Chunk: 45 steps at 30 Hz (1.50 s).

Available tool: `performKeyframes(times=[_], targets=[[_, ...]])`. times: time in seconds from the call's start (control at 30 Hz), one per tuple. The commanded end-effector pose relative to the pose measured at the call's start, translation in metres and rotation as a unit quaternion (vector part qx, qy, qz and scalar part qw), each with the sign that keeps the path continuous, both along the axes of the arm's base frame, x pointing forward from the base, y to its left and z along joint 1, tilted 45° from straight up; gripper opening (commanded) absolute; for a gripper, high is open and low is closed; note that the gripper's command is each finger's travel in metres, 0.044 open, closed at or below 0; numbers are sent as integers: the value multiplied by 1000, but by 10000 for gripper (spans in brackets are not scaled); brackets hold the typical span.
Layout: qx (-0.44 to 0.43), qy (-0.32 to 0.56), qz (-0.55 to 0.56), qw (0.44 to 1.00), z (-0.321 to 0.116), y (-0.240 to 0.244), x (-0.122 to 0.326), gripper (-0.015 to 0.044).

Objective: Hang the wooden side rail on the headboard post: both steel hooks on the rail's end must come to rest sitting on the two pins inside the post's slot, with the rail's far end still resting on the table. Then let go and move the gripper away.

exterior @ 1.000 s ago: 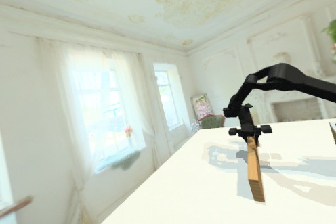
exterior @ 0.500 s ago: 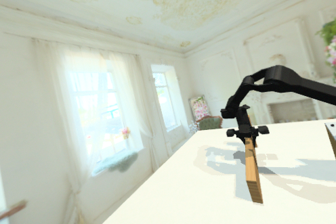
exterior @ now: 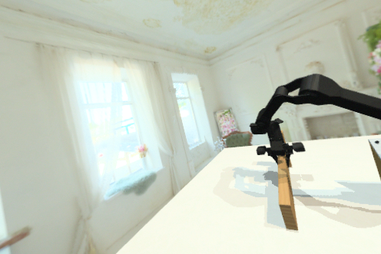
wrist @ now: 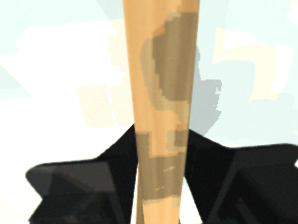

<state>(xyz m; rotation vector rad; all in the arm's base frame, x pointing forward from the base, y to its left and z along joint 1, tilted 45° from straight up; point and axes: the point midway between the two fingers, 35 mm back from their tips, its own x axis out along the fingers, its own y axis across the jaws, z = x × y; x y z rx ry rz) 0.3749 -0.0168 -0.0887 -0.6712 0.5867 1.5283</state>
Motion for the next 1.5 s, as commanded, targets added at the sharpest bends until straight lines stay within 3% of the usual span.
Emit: performKeyframes(times=[0.0, 1.47], targets=[[-1, -7, -6, 1000, 1, -7, 2, 0], [-1, -7, -6, 1000, -2, -9, 0, 0]])
